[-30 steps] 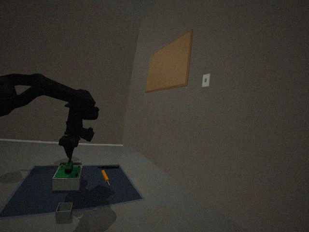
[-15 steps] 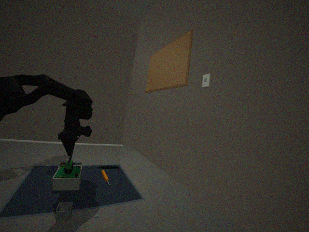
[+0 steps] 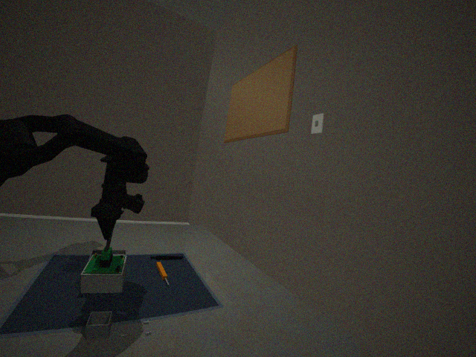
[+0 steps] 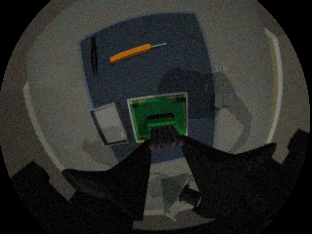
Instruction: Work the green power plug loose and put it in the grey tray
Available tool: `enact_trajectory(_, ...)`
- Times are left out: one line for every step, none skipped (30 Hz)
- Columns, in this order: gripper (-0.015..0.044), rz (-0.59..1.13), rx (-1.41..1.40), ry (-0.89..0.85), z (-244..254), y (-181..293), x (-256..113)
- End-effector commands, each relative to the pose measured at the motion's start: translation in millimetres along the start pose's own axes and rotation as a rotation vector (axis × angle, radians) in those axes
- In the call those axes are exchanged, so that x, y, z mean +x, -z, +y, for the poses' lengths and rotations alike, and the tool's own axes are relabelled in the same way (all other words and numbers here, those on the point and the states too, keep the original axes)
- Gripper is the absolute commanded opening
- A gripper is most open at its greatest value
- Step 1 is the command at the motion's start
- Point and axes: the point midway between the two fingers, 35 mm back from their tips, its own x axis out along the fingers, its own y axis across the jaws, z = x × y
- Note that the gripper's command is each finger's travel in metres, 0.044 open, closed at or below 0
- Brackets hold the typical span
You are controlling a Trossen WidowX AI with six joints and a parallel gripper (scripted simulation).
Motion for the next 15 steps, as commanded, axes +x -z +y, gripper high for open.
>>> enact_trajectory(0.0, -0.085, -0.01, -0.044, -0.4, 0.5, -19.3)
enact_trajectory(0.0, -0.085, -0.01, -0.044, -0.3, 0.4, -16.4)
enact_trajectory(0.0, -0.085, -0.009, -0.044, -0.2, 0.4, -13.4)
enact_trajectory(0.0, -0.085, -0.009, -0.044, -0.1, 0.3, -10.4)
enact_trajectory(0.0, -0.085, -0.009, -0.044, 0.0, 0.2, -7.5)
enact_trajectory(0.0, -0.051, -0.01, -0.04, 0.0, 0.2, -4.5)
enact_trajectory(0.0, -0.016, -0.01, -0.036, 0.0, 0.2, -1.5)
enact_trajectory(0.0, -0.016, -0.01, -0.036, 0.1, 0.1, 1.4)
enact_trajectory(0.0, -0.016, -0.01, -0.036, 0.2, 0.0, 4.4)
enact_trajectory(0.0, -0.016, -0.01, -0.036, 0.3, 0.0, 7.4)
enact_trajectory(0.0, -0.016, -0.01, -0.036, 0.3, -0.1, 8.7)
enact_trajectory(0.0026, -0.016, -0.01, -0.036, 0.3, -0.1, 8.7)
enact_trajectory(0.0052, -0.016, -0.01, -0.036, 0.3, -0.1, 8.7)
enact_trajectory(0.0079, -0.016, -0.01, -0.036, 0.3, -0.1, 8.7)
enact_trajectory(0.0105, -0.016, -0.01, -0.036, 0.3, -0.1, 8.7)
